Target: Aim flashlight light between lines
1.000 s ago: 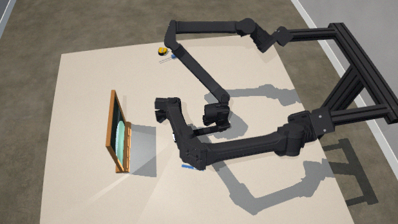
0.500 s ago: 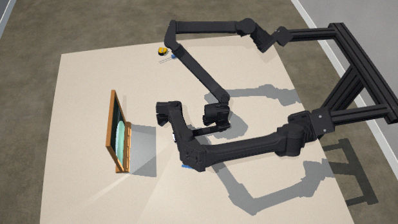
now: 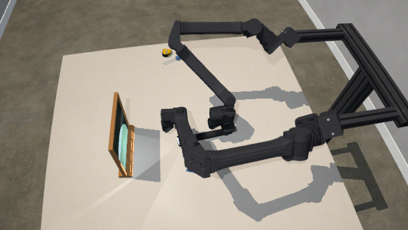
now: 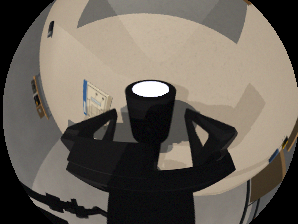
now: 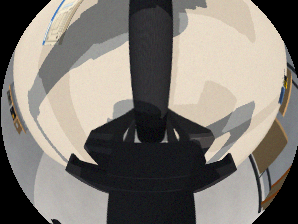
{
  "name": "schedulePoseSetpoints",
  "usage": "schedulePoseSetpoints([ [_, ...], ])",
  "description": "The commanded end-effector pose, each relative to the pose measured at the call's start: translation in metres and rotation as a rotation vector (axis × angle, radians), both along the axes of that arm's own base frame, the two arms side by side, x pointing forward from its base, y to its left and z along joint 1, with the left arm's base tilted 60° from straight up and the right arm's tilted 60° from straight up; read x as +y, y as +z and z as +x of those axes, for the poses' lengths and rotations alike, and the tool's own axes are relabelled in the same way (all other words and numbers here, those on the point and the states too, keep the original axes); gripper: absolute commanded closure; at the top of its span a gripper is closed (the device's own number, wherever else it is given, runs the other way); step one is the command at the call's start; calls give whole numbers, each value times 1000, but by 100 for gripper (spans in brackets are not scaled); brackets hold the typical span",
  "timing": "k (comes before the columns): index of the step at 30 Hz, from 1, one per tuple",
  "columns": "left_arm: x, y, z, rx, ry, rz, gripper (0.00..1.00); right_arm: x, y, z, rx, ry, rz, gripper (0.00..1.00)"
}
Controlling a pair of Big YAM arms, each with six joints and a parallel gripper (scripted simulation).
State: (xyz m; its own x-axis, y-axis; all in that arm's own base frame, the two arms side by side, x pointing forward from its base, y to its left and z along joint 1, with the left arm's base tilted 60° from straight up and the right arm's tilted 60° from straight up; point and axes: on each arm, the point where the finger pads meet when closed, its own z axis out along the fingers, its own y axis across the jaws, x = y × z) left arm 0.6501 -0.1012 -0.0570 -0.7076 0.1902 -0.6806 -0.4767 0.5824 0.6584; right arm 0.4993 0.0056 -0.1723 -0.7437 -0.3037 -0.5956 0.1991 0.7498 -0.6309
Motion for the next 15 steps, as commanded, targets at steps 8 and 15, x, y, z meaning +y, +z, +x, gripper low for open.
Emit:
schedulePoseSetpoints([
  [8, -16, 15, 10, -22, -40, -1, 51, -9, -6, -17, 49, 2, -13, 71],
  [15, -15, 13, 10, -20, -38, 0, 51, -9, -6, -17, 49, 2, -13, 71],
])
